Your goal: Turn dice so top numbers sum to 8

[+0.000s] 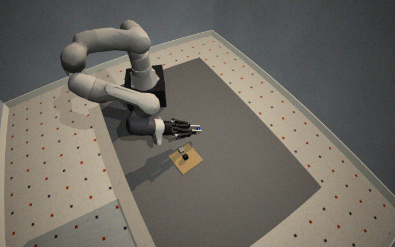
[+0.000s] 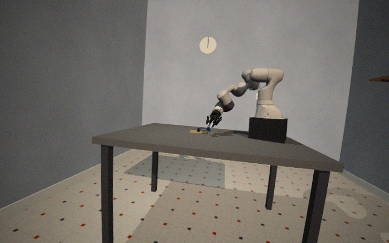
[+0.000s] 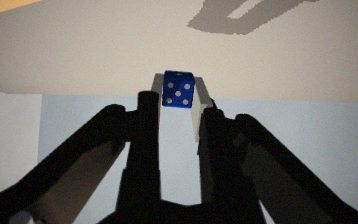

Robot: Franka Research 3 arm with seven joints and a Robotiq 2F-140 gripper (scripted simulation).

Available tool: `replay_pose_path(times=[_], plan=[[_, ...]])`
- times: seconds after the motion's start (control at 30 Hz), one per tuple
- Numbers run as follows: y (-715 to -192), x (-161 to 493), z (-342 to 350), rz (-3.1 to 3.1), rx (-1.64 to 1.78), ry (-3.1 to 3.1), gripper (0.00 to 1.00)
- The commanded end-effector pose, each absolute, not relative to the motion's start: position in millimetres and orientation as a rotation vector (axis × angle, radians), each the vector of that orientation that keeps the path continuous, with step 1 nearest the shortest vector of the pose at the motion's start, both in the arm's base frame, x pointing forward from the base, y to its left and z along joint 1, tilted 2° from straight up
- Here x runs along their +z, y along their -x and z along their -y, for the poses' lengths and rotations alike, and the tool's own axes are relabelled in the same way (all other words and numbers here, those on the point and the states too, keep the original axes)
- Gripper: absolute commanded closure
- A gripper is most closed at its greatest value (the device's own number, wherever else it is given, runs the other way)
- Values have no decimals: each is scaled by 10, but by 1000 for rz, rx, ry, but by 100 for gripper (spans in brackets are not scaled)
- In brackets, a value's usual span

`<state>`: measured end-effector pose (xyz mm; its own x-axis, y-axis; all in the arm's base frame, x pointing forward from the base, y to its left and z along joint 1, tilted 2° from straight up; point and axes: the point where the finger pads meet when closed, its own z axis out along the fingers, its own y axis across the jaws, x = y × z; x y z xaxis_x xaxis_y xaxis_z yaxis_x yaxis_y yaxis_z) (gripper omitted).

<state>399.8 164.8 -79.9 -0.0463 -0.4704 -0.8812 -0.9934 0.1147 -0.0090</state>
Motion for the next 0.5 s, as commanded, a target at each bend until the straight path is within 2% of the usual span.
replay_pose_path(times=[0.0, 0.47], plan=[[-4013, -927, -1645, -1606, 845, 1477, 87], [-4018, -1080, -1644, -1606, 845, 1477, 87]])
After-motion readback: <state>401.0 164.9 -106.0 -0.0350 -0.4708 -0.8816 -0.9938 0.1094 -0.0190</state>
